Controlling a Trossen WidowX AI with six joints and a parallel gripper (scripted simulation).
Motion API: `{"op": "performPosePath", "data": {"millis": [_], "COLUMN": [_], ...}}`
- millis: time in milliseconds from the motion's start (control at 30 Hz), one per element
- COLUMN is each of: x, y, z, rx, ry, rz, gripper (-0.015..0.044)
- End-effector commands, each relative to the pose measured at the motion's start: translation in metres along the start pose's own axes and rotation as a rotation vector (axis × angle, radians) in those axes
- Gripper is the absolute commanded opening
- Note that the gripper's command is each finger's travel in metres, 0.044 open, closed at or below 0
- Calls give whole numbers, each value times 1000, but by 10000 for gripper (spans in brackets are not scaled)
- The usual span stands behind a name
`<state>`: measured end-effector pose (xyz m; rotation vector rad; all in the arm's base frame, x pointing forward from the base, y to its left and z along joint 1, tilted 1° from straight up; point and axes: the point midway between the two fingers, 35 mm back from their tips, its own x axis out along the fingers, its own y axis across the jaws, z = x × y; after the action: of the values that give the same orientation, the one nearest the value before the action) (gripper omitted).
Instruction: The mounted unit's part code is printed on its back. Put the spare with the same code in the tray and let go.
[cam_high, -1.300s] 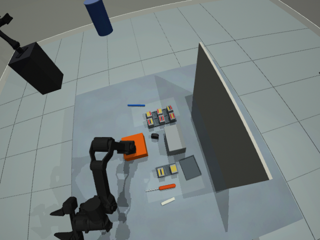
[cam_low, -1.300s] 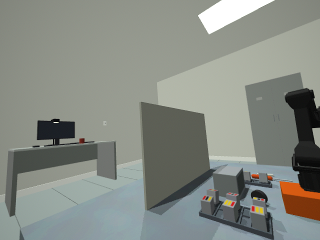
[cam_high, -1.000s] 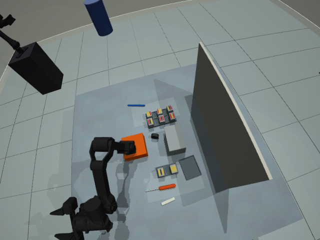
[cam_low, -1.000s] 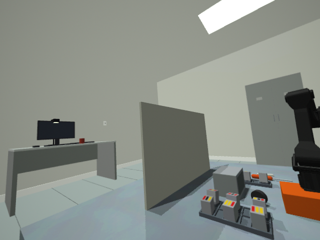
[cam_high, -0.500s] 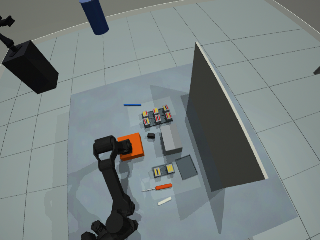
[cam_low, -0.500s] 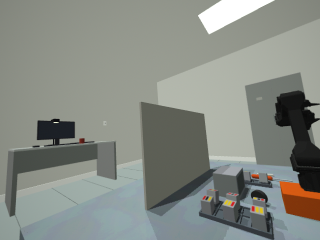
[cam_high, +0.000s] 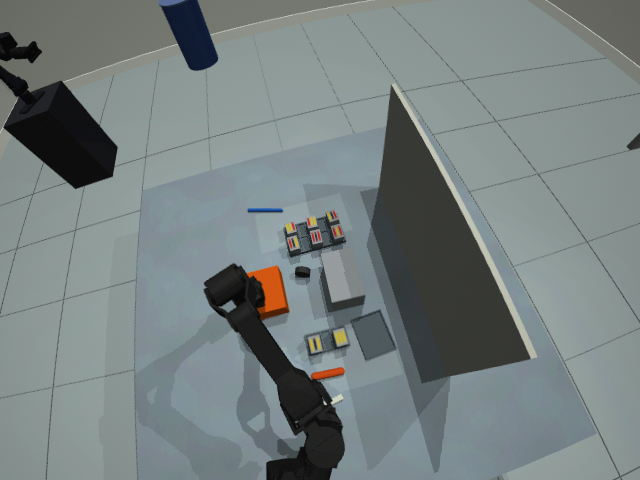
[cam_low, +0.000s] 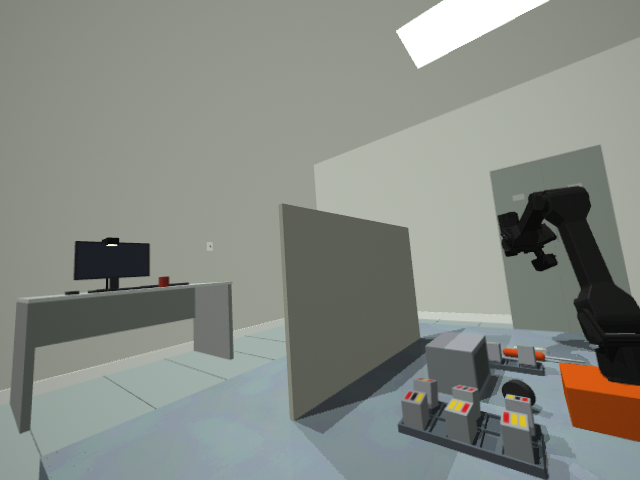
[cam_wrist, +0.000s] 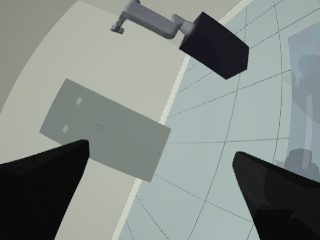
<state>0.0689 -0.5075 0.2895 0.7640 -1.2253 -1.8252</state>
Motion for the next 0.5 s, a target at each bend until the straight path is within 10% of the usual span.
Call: {"op": "performPosePath", "data": {"millis": [0, 467], "x": [-43, -204], "y": [6, -11], "z": [-63, -174], "rx": [-267, -971], "ry": [238, 827], "rz": [1, 137], "gripper": [440, 440]}}
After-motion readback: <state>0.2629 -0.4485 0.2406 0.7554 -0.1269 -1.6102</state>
